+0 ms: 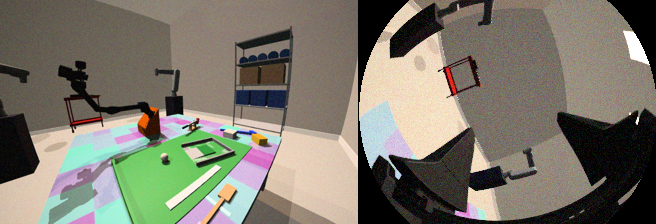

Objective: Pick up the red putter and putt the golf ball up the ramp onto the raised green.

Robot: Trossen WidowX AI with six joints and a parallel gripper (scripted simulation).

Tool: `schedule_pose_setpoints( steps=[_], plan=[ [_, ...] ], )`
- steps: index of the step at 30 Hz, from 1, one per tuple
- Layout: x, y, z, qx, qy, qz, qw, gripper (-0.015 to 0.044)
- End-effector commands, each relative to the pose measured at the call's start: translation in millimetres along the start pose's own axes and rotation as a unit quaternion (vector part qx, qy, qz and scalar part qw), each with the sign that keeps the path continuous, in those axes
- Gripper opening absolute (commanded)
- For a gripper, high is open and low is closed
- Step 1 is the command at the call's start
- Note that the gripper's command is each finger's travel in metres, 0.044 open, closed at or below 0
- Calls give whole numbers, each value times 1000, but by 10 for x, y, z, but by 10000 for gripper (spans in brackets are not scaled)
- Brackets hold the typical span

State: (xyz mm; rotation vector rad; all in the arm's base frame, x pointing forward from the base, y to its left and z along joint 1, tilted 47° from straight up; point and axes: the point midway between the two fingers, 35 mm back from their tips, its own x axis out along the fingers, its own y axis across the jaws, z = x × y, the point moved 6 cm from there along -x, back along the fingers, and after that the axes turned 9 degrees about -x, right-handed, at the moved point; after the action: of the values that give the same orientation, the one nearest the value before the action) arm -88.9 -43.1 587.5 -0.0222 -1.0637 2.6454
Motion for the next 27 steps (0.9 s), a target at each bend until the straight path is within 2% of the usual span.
schedule_pose_setpoints(
  steps=[1, 5, 15, 27],
  plan=[
    [3, -8, -7, 0, 1, -1, 1000, 426],
    [63, -187, -183, 9, 23, -24, 999, 440],
    [137, -941, -1069, 91, 124, -133, 979, 440],
    [-195, -1669, -2482, 162, 275, -245, 916, 440]
  ],
)
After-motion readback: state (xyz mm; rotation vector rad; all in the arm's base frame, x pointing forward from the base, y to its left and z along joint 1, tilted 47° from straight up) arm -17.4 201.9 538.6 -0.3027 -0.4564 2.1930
